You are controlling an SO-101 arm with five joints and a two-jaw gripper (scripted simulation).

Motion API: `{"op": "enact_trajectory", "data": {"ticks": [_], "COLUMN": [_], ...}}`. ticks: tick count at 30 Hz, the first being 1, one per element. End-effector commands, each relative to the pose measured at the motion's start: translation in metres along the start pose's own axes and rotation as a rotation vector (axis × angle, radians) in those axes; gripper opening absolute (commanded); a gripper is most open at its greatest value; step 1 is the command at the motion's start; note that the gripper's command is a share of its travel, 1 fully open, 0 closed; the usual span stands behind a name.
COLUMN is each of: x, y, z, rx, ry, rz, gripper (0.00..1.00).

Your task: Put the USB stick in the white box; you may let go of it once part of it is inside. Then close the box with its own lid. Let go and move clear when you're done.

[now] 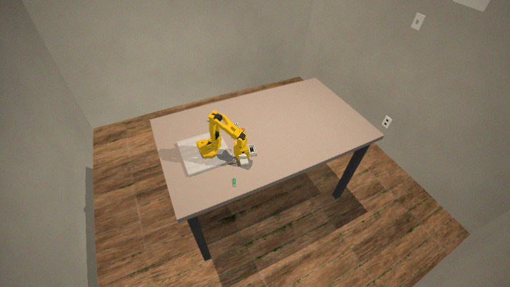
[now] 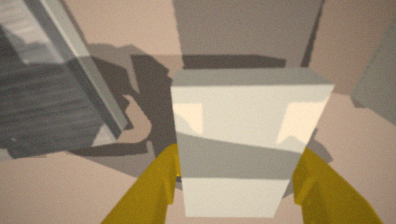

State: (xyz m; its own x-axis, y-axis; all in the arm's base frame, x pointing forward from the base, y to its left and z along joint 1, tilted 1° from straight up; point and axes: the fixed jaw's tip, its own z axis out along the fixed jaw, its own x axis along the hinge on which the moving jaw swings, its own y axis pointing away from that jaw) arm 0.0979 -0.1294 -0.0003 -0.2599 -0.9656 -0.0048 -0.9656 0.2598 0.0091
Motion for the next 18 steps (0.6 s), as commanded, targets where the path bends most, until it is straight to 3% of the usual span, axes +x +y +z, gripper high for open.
{"op": "enact_trajectory", "data": {"ticks": [1,14,18], "x": [0.003,0.002,0.001], "y": [-0.003,-0.001,-0.001], "z": [-0.009,-0.039,-0.043], "rx": [0.021,0.021,0.021], "ry": [0.014,0.014,0.014], "rz": [-0.001,-0.001,-0.001], "gripper": [0.23,0.23,0.23]}}
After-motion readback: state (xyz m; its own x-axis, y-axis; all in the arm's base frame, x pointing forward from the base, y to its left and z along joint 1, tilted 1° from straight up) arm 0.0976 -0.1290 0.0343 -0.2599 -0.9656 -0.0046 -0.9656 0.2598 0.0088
